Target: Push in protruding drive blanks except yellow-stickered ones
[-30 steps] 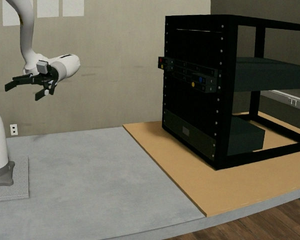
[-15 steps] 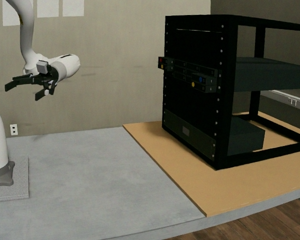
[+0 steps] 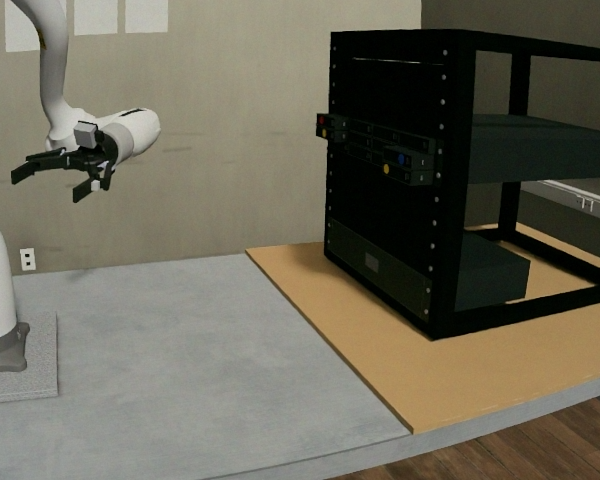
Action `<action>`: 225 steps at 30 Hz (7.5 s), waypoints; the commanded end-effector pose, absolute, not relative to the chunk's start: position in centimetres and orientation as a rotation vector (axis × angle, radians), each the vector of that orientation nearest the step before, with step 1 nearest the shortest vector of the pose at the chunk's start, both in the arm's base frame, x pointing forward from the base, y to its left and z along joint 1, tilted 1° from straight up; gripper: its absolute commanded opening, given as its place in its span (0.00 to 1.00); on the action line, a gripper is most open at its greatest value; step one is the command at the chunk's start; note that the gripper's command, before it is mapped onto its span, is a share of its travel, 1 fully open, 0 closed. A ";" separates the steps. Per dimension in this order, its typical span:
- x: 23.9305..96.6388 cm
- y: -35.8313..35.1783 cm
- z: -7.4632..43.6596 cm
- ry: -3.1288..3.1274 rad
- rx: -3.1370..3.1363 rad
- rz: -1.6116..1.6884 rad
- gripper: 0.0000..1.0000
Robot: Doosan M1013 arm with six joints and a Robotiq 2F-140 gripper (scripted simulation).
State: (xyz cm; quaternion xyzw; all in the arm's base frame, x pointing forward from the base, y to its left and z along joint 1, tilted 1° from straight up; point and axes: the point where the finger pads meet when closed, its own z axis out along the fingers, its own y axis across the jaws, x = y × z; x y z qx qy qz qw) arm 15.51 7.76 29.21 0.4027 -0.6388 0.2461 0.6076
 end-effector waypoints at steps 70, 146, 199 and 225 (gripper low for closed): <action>51.0 -10.4 35.5 -0.525 1.660 1.383 1.00; 58.5 6.7 34.1 1.217 1.194 1.205 1.00; 58.5 6.6 34.1 1.217 1.194 1.205 1.00; 59.1 -3.0 33.9 1.217 1.194 1.205 1.00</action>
